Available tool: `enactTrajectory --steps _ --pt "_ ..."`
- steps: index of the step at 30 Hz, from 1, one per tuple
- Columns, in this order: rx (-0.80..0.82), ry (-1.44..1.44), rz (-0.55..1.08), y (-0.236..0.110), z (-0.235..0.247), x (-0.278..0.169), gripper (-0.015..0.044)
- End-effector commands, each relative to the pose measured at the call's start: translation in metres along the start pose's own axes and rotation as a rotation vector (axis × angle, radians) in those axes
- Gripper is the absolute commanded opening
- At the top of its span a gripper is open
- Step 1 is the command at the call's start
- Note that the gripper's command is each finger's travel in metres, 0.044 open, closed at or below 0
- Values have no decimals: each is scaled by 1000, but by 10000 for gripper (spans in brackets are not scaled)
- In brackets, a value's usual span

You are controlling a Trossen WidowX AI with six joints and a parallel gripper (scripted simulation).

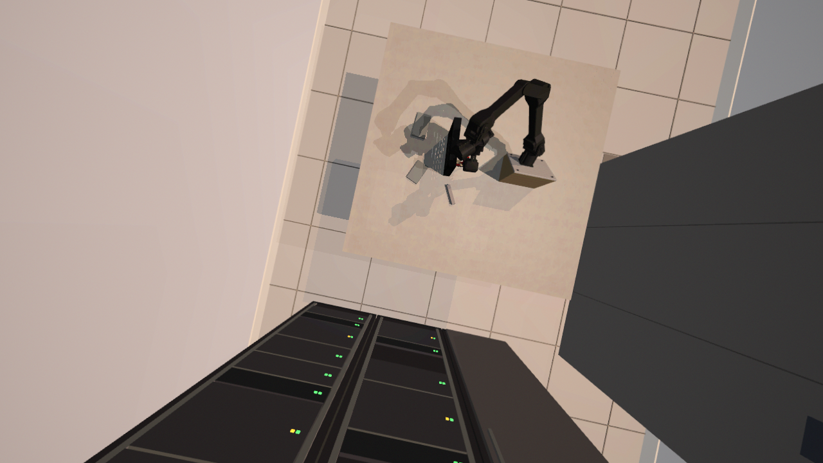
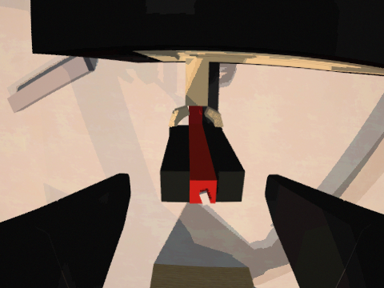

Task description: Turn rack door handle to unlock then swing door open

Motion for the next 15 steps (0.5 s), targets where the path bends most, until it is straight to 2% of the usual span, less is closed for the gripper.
enactTrajectory --steps 1,15 --pt "-2 -5 -7 6 0 0 283" --pt "-3 -4 -7 29 -1 0 283"
Point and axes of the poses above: the point midway between the two fingers, 35 mm back from their tips, its own y axis out along the fingers, its own z axis across the jaws, x = y × z, the point moved 8 cm from there along -y, back along the fingers, and after that the axes turned 12 degrees about y, right-handed, at the moved point
